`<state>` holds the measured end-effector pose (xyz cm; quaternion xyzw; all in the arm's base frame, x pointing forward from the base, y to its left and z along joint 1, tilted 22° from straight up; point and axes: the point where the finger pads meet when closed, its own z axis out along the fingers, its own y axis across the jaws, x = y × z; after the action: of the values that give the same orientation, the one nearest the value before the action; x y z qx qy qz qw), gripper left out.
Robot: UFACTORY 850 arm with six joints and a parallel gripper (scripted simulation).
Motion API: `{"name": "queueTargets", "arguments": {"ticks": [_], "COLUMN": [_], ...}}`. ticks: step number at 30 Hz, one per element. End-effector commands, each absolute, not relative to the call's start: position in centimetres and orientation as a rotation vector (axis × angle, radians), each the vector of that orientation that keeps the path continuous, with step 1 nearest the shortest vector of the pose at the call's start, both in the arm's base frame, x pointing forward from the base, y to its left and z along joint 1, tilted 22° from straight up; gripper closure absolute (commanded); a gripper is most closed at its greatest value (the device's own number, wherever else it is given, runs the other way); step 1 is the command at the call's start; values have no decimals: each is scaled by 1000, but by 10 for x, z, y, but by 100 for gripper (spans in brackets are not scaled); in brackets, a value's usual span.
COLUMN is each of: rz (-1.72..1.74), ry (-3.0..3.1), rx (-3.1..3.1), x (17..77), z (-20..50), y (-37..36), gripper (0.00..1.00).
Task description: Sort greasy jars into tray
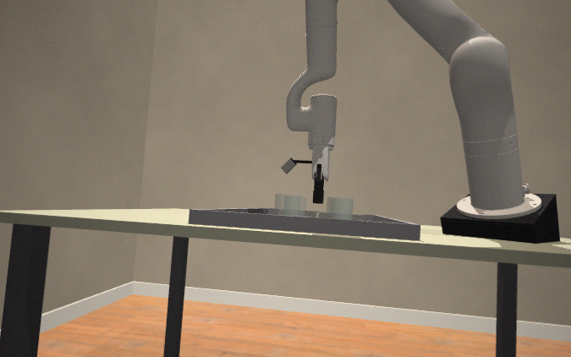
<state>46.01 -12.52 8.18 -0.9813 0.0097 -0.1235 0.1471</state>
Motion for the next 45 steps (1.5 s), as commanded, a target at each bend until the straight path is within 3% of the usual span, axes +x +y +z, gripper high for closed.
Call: {"name": "queueTargets", "arguments": {"ticks": [1,30,45], "rz": [-357,-357,-357], "ry": [28,28,28], "rx": [-2824,-2824,-2824], "x": [461,461,442], "z": [82,82,155], "y": [-126,-126,-140], "gripper": [100,100,100]}}
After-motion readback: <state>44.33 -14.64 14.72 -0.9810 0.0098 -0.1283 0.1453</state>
